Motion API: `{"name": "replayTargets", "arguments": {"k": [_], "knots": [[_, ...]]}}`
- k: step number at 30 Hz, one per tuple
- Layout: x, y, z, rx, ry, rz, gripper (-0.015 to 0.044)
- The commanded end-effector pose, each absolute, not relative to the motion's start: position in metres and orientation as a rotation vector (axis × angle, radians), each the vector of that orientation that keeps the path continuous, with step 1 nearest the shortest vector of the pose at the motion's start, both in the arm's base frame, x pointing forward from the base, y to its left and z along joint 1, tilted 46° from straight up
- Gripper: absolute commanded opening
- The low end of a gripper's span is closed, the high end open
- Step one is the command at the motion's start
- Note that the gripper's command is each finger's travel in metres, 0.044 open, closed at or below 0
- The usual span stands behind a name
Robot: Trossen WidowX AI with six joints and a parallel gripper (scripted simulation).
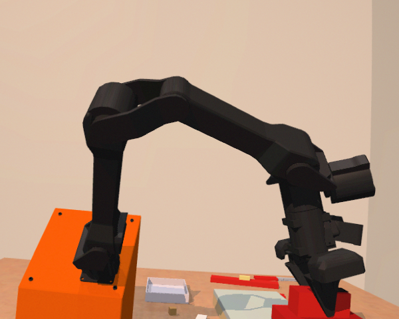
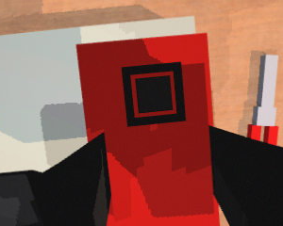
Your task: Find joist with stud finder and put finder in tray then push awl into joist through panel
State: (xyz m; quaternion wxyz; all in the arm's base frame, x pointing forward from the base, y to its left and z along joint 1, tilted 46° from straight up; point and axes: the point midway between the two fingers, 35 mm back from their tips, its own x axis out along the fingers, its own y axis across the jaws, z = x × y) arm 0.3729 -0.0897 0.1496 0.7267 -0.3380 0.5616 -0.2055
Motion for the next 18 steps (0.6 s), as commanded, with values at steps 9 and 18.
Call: {"name": "replayTargets", "arguments": {"k": [9,18], "knots": [[0.375,-0.105,0.133,-0.751,1.24,-0.446,0.0],[0.375,-0.118,0.121,-0.752,1.24,-0.447,0.0]]}}
